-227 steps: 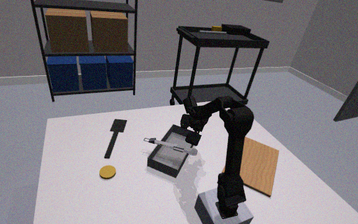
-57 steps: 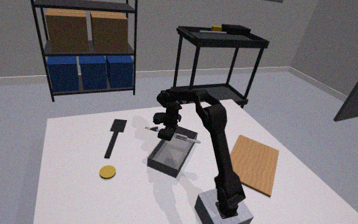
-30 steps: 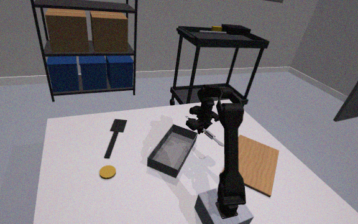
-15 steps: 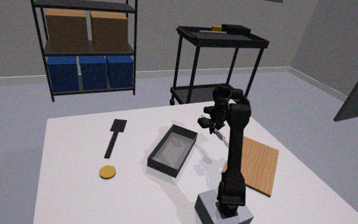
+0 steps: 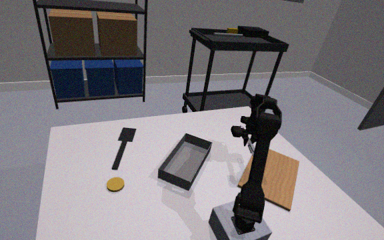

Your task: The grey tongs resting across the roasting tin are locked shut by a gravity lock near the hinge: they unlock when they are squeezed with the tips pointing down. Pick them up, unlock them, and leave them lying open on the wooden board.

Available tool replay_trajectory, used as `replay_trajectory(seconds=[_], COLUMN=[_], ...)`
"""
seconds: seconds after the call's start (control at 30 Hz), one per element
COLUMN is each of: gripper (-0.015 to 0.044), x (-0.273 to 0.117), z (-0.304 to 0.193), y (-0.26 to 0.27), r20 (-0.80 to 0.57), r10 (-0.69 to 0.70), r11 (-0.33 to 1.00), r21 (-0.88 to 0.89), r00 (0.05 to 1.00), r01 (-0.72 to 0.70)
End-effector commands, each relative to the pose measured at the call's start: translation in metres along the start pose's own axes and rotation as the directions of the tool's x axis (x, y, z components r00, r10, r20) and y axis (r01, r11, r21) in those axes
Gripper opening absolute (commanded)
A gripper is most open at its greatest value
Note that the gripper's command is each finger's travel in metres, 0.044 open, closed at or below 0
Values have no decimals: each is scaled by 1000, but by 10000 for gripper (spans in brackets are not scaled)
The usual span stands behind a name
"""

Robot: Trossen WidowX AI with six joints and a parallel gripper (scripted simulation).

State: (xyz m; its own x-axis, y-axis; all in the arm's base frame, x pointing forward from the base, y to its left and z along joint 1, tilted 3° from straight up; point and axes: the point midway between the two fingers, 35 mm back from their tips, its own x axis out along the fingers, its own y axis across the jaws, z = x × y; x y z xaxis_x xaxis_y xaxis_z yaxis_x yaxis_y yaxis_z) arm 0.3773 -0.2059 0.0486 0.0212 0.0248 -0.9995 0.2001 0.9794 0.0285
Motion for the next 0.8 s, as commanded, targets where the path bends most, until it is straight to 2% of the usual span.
replay_trajectory(seconds=[0.0, 0.53, 0.77], gripper=[-150, -150, -150], x=[0, -1, -1], z=[-10, -64, -70], y=[-32, -135, -143], r20=[-3, -10, -11], r10=[-6, -14, -14], r11=[992, 862, 843], r21=[124, 507, 537], r00=[1000, 1000, 1000], r01=[6, 17, 18])
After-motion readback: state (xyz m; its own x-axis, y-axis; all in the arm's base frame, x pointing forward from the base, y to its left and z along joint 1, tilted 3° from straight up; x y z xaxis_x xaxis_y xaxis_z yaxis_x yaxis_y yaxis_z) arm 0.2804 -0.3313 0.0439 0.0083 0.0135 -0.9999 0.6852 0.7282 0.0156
